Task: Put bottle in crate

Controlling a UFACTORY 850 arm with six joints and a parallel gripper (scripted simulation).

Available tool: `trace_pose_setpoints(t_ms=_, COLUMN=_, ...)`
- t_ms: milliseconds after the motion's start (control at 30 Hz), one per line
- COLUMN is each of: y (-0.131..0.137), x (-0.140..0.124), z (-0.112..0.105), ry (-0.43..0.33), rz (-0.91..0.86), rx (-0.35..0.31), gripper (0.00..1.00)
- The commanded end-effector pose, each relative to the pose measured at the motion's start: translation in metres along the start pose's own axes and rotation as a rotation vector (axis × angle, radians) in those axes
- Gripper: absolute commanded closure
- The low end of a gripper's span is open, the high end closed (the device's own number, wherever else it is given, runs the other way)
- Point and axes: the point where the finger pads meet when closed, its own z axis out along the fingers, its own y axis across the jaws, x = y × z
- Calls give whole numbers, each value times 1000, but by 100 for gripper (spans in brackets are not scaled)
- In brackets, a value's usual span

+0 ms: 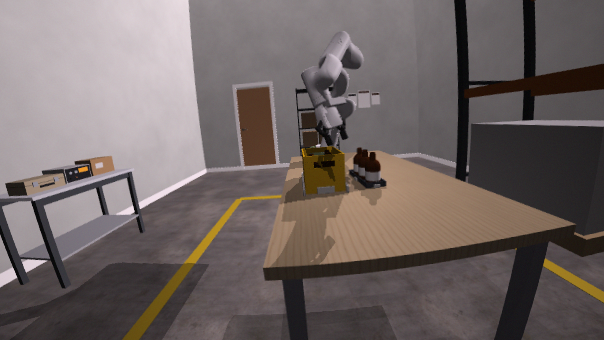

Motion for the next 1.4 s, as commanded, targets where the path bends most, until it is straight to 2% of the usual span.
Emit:
trace_pose_setpoints(t_ms=0, y=-4, x=-72, z=-22, ry=-123, rz=-68, rx=-79, gripper=0)
trace_pose_setpoints(t_ms=67, y=-5, x=-84, z=-26, ry=-123, rz=-68, rx=-79, gripper=0)
trace_pose_setpoints(t_ms=100, y=-7, x=-100, z=-30, ry=-168, rz=-95, rx=-93, gripper=0)
trace_pose_setpoints(t_ms=133, y=-9, x=-111, z=-34, ry=-168, rz=-95, rx=-93, gripper=0)
trace_pose_setpoints(t_ms=267, y=-20, x=-164, z=-49, ry=-264, rz=-158, rx=-113, gripper=0)
trace_pose_setpoints(t_ms=367, y=-28, x=-191, z=-58, ry=-297, rz=-182, rx=-118, gripper=0)
trace_pose_setpoints(t_ms=433, y=-31, x=-200, z=-60, ry=-311, rz=-192, rx=-119, gripper=0)
trace_pose_setpoints(t_ms=667, y=-31, x=-201, z=-61, ry=-313, rz=-194, rx=-119, gripper=0)
trace_pose_setpoints(t_ms=700, y=-31, x=-201, z=-61, ry=-313, rz=-194, rx=-119, gripper=100)
trace_pose_setpoints(t_ms=1367, y=-31, x=-201, z=-61, ry=-313, rz=-194, rx=-119, gripper=100)
